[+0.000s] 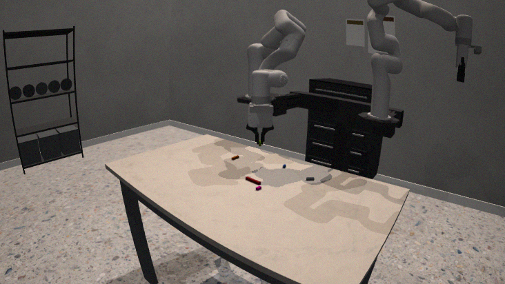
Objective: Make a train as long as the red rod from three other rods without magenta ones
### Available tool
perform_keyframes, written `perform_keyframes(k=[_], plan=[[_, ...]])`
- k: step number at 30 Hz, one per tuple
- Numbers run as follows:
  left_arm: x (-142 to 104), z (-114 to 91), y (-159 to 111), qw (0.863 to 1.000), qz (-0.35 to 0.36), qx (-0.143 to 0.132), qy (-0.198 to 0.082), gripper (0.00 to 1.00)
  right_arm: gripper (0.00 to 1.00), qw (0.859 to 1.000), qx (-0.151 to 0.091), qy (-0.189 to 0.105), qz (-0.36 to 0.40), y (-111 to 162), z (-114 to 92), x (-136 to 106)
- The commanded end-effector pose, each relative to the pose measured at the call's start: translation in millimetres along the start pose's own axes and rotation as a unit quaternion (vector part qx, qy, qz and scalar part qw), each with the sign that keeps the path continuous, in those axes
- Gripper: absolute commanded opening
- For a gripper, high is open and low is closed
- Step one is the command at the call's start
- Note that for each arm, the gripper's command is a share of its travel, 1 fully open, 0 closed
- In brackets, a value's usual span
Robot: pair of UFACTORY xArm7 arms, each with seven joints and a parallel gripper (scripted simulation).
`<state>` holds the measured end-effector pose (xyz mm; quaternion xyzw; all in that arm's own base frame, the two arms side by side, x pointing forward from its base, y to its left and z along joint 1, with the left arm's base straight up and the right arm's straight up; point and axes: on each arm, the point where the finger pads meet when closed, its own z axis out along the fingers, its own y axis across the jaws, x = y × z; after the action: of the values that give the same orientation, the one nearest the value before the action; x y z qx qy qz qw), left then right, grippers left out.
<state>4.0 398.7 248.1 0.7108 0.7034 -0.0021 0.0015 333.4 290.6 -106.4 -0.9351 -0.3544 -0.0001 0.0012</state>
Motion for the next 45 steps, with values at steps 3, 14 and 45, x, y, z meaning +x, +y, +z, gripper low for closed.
perform_keyframes(k=[3, 14, 45], plan=[[1.3, -1.9, 0.1, 1.000, 0.000, 0.000, 0.003, 1.00, 0.06, 1.000, -0.001, 0.001, 0.000, 0.0, -9.6, 1.4], [1.3, -1.9, 0.1, 1.000, 0.000, 0.000, 0.003, 1.00, 0.06, 0.999, 0.000, 0.003, 0.037, -17.7, -9.8, 17.7], [1.3, -1.9, 0.1, 1.000, 0.000, 0.000, 0.003, 1.00, 0.06, 0.985, -0.001, 0.002, 0.173, -91.7, -5.1, 66.0]])
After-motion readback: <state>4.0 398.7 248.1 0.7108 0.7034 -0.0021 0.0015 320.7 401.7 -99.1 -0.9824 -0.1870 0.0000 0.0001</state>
